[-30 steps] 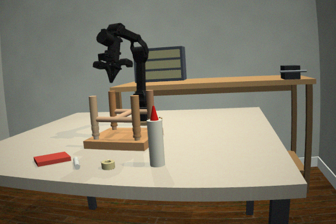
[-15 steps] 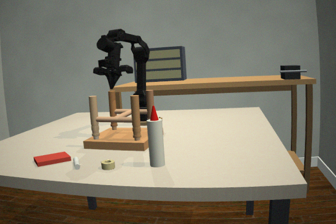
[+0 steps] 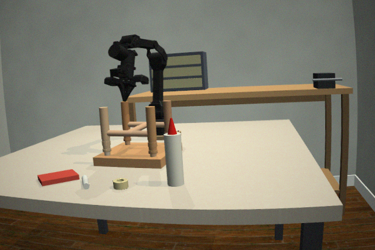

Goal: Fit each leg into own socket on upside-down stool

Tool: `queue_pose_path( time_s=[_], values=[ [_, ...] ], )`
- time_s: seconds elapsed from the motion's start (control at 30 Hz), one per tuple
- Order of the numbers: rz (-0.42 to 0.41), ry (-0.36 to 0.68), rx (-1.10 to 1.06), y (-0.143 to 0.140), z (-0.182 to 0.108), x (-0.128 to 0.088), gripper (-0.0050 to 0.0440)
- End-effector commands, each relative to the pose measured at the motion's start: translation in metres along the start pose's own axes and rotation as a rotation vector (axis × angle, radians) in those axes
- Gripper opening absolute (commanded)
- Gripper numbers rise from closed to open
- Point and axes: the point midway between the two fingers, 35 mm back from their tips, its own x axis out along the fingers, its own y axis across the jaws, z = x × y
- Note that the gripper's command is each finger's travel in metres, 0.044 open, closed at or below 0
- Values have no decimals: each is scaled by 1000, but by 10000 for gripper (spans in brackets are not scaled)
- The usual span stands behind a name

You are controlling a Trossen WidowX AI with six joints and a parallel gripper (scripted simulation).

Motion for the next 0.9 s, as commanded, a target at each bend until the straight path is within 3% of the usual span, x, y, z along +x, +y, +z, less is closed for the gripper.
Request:
queue_pose_path(
  time_s=[0.0,0.87],
  values=[
    [-2,8,4,0,-3,7,0],
    [-2,8,4,0,-7,20,0]
  ],
)
